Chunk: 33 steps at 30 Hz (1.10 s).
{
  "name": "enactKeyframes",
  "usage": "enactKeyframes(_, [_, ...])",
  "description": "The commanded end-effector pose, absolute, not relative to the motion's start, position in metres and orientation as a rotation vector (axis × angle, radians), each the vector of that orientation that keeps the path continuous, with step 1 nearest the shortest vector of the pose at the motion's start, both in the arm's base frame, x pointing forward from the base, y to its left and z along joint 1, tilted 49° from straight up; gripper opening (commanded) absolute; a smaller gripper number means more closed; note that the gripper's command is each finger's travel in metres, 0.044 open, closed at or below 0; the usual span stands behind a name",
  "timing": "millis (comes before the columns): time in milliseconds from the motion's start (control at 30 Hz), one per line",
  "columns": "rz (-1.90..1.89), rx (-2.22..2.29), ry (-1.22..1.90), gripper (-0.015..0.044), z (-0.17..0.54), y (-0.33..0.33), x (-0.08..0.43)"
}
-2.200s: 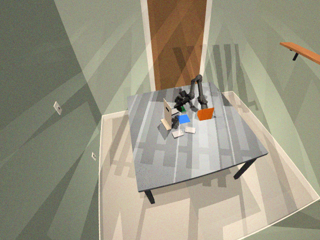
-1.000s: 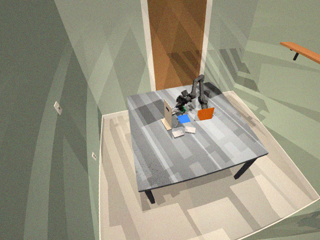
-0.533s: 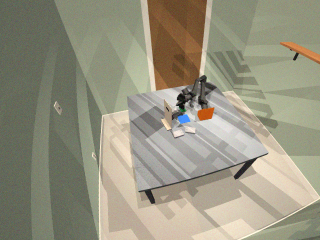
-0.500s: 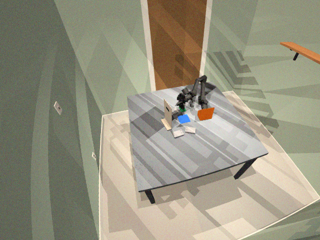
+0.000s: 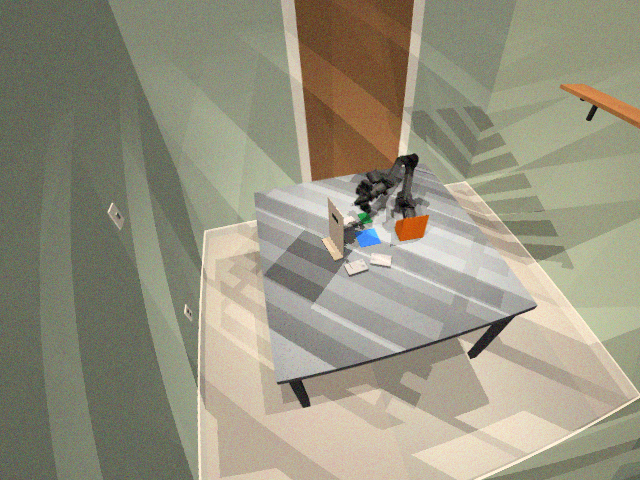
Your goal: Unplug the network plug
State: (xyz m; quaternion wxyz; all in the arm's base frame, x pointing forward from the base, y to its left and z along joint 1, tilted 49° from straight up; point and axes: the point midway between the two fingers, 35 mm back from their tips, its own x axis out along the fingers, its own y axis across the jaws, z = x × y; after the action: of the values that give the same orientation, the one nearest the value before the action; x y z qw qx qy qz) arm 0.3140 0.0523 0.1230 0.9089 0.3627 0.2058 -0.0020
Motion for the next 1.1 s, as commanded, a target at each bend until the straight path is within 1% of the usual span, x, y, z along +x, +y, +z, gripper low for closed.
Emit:
enactKeyframes(0, [-0.048, 0.772, 0.432, 0.0, 0.12, 0.05, 0.314])
enactKeyframes(533, [-0.584, 0.888, 0.512, 0.0, 0.042, 0.008, 0.285])
enactKeyframes(1067, [-1.017, 0.804, 0.349, 0.0, 0.008, -0.036, 0.237])
